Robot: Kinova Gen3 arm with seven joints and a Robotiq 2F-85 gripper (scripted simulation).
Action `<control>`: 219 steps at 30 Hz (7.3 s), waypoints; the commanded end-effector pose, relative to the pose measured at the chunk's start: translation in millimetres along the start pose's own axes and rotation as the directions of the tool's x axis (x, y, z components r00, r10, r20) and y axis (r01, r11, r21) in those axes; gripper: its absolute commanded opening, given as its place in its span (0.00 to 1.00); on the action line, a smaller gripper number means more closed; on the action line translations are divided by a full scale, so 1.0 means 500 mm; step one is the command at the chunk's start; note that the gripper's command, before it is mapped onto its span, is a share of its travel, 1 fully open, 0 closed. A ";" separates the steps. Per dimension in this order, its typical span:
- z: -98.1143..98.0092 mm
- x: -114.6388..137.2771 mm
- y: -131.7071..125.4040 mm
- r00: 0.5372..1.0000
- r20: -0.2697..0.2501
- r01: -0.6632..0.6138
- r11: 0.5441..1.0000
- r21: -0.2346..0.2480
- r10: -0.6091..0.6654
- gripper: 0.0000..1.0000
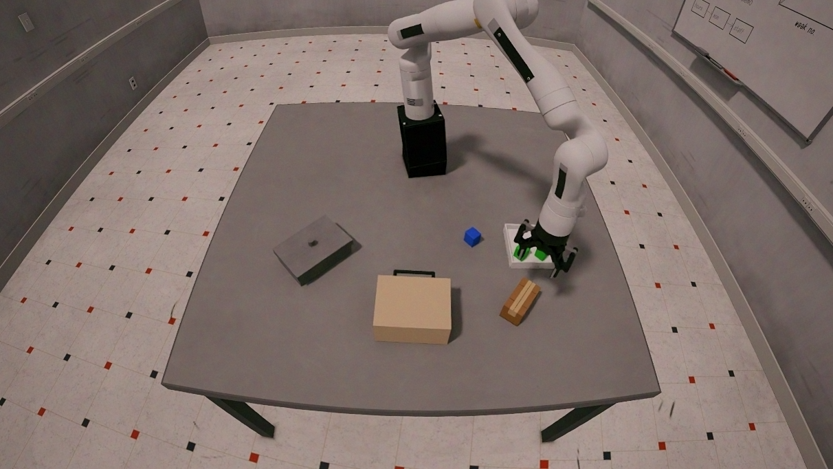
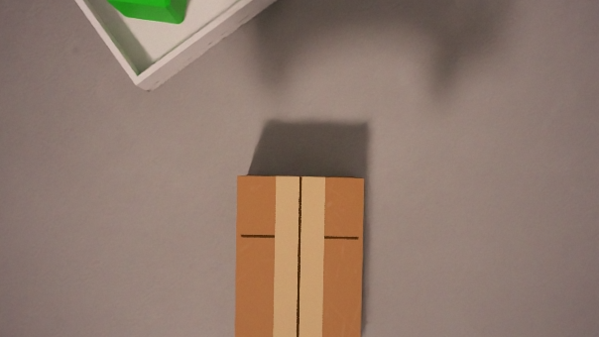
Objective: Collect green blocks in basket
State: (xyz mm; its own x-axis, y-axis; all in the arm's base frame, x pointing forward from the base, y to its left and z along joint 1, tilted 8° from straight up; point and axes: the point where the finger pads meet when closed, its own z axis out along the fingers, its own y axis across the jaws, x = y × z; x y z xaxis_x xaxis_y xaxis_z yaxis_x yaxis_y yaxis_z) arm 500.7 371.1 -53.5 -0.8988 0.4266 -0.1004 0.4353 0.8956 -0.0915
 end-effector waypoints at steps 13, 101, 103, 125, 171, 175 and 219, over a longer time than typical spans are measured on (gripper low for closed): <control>0.005 -0.001 0.002 1.000 0.001 0.000 1.000 -0.002 0.000 0.93; 0.206 -0.002 0.005 1.000 0.001 0.000 1.000 -0.002 0.000 0.93; 0.206 -0.002 0.005 1.000 0.001 0.000 1.000 -0.002 0.000 0.93; 0.244 -0.002 0.006 1.000 0.001 0.000 1.000 -0.002 0.000 0.93; 0.307 -0.002 0.006 1.000 0.001 0.000 1.000 -0.002 0.000 0.93; 0.307 -0.002 0.006 1.000 0.001 0.000 1.000 -0.002 0.000 0.93; 0.307 -0.002 0.006 1.000 0.001 0.000 1.000 -0.002 0.000 0.67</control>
State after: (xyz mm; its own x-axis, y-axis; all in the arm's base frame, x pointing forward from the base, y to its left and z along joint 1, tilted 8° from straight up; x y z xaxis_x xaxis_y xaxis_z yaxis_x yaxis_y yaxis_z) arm 509.9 352.8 -207.1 -0.8988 0.4267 -0.1003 0.4354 0.8956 -0.0914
